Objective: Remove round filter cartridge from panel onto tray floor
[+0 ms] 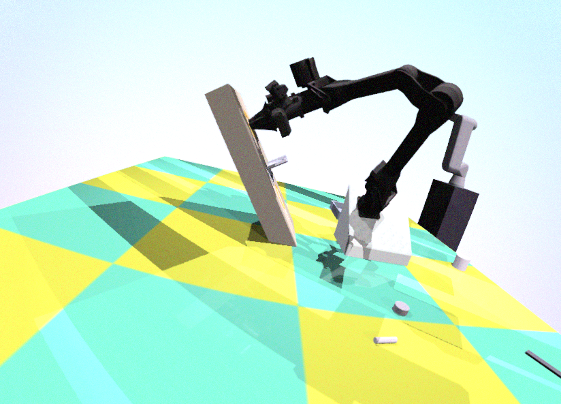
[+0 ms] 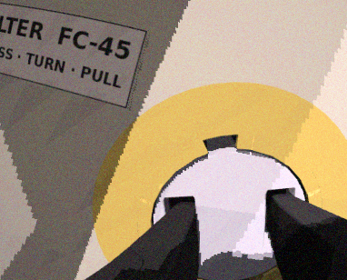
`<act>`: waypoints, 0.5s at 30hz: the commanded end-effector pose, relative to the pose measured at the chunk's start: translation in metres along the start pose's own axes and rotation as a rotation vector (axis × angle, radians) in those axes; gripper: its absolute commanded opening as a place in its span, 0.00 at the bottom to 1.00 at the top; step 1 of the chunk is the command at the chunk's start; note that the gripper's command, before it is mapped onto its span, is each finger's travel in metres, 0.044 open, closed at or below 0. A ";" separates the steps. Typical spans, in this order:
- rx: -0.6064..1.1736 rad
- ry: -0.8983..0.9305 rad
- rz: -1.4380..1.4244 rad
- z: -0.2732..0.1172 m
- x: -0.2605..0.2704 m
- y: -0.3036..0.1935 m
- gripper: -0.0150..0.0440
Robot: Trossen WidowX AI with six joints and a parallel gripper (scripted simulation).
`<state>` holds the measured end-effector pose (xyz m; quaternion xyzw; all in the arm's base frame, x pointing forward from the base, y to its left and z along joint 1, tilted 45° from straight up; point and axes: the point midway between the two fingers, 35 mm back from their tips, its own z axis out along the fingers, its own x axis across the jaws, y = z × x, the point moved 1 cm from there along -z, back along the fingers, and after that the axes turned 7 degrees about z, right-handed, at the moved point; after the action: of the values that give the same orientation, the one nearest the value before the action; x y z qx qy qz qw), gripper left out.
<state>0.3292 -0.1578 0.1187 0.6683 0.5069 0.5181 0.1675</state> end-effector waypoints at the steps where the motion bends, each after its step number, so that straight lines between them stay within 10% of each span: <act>1: 0.005 -0.003 -0.002 0.005 0.001 -0.001 0.44; 15: -0.003 0.000 0.005 0.001 0.000 0.000 0.42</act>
<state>0.3302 -0.1578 0.1188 0.6686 0.5046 0.5202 0.1668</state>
